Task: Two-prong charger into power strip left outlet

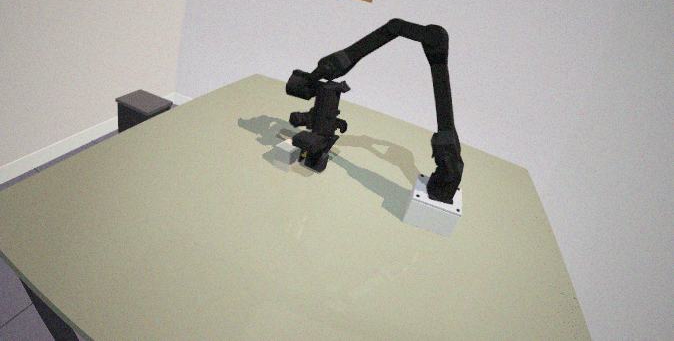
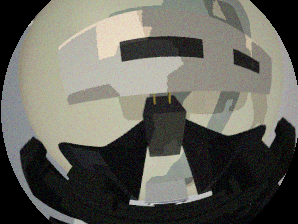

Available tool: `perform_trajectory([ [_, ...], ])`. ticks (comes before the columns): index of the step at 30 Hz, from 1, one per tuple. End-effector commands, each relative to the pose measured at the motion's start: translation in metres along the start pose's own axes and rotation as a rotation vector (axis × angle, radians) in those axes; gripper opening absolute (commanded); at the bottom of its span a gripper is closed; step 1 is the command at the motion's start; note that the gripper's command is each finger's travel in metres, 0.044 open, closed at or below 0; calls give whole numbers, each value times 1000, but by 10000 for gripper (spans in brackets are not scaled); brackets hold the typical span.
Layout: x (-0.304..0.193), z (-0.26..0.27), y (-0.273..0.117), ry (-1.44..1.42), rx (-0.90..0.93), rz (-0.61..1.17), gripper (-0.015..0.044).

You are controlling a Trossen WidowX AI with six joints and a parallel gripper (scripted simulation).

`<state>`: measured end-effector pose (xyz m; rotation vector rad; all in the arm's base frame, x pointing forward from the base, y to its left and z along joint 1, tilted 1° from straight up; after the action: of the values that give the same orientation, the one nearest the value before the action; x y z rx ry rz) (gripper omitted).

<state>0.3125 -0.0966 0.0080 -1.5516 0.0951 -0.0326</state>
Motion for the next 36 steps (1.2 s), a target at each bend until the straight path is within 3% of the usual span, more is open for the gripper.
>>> perform_trajectory([
  [1, 1, 0, 0, 4, 4, 0, 0],
  [36, 11, -2, -1, 4, 4, -1, 0],
])
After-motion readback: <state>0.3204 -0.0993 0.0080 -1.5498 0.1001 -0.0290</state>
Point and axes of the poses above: the point midway between the two fingers, 35 mm back from their tips, its own y axis out along the fingers, its own z axis across the jaws, x = y × z, the point moved 2 cm from there along -y, back along the fingers, and after that the axes turned 14 degrees about -y, right-handed, at the moved point
